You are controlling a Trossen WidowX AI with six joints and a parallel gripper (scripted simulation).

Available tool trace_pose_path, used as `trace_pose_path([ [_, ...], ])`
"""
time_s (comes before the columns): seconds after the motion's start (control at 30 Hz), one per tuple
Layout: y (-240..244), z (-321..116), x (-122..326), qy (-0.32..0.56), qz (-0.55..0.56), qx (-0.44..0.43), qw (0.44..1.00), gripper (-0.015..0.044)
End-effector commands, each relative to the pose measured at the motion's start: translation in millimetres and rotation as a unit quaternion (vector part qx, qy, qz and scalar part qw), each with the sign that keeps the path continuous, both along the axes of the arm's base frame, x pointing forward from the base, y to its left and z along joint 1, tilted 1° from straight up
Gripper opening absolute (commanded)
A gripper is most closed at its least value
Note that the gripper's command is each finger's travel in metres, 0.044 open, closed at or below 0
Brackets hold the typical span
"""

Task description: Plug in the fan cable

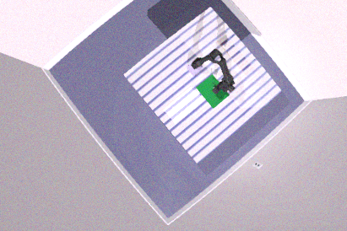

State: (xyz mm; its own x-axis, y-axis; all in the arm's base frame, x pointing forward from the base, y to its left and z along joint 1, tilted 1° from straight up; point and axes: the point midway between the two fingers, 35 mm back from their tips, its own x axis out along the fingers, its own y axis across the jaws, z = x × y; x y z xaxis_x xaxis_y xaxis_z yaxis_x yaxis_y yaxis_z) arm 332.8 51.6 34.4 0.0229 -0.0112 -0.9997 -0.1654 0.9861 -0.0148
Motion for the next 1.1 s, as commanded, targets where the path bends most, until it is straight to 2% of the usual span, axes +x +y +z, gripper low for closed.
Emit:
trace_pose_path([
  [0.0,0.8,-0.1,0.7,0.001,0.003,0.002,1.000,0.0000],
  [0.17,0.8,-0.1,0.7,0.001,0.003,0.002,1.000,0.0000],
  [0.33,0.7,-22.2,1.3,0.001,0.002,0.002,1.000,0.0000],
  [1.07,0.8,-22.4,2.0,0.001,0.002,0.002,1.000,0.0000],
])
